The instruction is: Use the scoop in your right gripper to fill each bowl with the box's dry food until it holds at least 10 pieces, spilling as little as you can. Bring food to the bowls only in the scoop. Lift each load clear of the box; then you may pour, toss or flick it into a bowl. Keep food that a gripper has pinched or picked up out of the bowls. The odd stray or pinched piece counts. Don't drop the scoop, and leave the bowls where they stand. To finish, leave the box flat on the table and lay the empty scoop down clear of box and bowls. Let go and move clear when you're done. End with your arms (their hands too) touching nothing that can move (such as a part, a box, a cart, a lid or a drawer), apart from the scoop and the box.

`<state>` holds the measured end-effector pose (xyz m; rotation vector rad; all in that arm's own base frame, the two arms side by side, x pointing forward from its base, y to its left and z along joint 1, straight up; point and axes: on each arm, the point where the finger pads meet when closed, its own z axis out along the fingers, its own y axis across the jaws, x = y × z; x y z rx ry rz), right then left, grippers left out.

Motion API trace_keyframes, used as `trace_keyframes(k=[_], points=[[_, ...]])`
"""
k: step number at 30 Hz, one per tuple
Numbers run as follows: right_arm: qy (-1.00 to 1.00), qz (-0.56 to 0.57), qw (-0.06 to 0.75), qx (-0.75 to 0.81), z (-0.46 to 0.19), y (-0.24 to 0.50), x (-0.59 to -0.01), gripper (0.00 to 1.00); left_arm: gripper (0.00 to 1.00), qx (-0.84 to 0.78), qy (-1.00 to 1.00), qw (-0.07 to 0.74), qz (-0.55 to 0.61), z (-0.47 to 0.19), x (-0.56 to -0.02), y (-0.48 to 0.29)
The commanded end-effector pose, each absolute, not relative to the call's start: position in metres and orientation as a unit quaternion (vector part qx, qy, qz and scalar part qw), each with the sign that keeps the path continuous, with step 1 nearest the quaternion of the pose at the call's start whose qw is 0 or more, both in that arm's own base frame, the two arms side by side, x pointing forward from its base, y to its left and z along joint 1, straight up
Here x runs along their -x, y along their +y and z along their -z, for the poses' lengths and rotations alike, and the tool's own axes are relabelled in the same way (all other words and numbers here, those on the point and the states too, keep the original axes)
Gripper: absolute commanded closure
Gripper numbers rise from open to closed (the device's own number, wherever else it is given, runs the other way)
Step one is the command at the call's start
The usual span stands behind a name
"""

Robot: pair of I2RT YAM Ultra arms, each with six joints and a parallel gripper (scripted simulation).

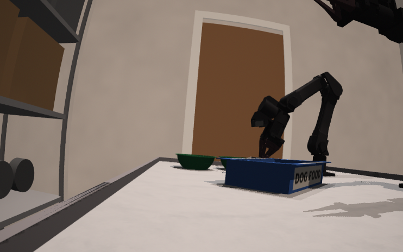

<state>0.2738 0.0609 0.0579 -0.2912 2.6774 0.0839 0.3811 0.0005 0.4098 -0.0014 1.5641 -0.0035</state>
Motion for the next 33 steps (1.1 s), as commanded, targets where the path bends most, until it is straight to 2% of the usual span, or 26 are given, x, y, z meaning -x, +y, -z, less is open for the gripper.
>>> trace_keyframes(k=[1,3,8,10,14,15,25,27,33], points=[[0.961,-0.033,0.252,0.108,-0.065,0.064,-0.286,1.00,0.74,0.001,0.689,0.724,-0.001,-0.429,-0.378,0.002],[0.966,-0.030,0.235,0.107,-0.052,0.062,-0.281,1.00,0.74,0.001,0.689,0.724,-0.001,-0.429,-0.378,0.002],[0.959,-0.032,0.261,0.106,-0.069,0.063,-0.289,1.00,0.74,0.001,0.689,0.724,-0.001,-0.429,-0.378,0.002],[0.968,-0.026,0.229,0.104,-0.044,0.059,-0.278,1.00,0.74,0.001,0.689,0.724,-0.001,-0.429,-0.378,0.002],[0.962,-0.028,0.252,0.100,-0.056,0.058,-0.287,1.00,0.74,0.001,0.689,0.724,-0.001,-0.429,-0.378,0.002],[0.966,-0.027,0.235,0.103,-0.044,0.059,-0.282,1.00,0.74,0.001,0.689,0.724,-0.001,-0.429,-0.378,0.002],[0.962,-0.029,0.254,0.100,-0.052,0.059,-0.289,1.00,0.74,0.001,0.689,0.724,-0.001,-0.429,-0.378,0.002],[0.967,-0.025,0.231,0.100,-0.033,0.056,-0.279,1.00,0.74,0.001,0.689,0.724,-0.001,-0.429,-0.378,0.002],[0.966,-0.029,0.231,0.108,-0.028,0.061,-0.278,1.00,0.74,0.001,0.689,0.724,-0.001,-0.429,-0.378,0.002]])
